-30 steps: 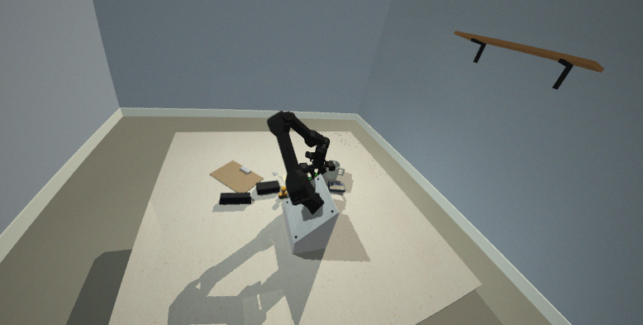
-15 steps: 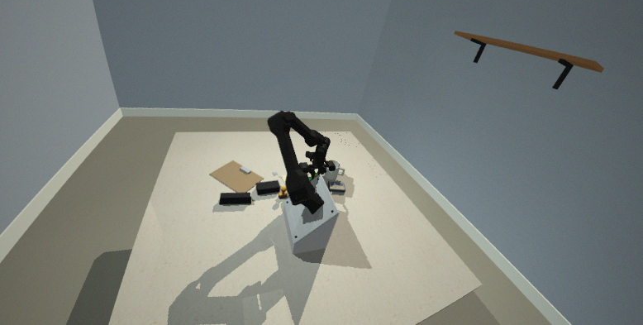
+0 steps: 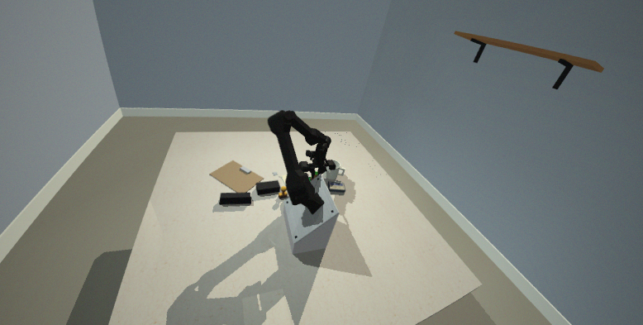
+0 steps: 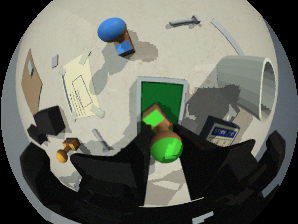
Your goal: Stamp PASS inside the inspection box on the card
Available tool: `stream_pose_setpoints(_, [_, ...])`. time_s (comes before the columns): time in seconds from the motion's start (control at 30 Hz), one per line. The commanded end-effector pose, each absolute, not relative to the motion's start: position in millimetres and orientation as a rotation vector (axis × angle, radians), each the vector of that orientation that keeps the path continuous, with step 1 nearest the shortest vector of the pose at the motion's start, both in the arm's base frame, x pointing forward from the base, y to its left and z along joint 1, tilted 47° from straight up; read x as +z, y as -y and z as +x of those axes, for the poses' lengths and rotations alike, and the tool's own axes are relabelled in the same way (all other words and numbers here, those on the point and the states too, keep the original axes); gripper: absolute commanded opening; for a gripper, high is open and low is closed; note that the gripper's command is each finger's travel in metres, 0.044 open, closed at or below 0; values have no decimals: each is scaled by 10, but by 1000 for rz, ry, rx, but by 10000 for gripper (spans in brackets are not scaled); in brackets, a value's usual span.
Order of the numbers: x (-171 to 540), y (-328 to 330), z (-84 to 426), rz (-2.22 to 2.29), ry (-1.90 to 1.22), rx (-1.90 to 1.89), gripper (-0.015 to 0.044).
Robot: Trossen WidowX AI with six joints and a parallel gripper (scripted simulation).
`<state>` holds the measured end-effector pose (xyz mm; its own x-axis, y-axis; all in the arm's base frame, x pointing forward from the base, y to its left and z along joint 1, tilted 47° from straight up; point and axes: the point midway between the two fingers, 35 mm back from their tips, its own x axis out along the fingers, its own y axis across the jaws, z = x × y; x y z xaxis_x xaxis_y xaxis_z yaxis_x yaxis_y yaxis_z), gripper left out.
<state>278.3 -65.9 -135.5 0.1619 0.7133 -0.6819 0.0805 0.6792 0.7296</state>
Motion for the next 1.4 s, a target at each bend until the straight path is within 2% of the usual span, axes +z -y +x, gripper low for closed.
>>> stream_pose_setpoints(0.0, [-1304, 735, 2790, 722, -1348, 511, 0])
stream_pose_setpoints(0.9, [-1041, 1006, 2722, 721, -1349, 510, 0])
stream_pose_setpoints(1.37, [-520, 591, 3041, 889, -1415, 366, 0])
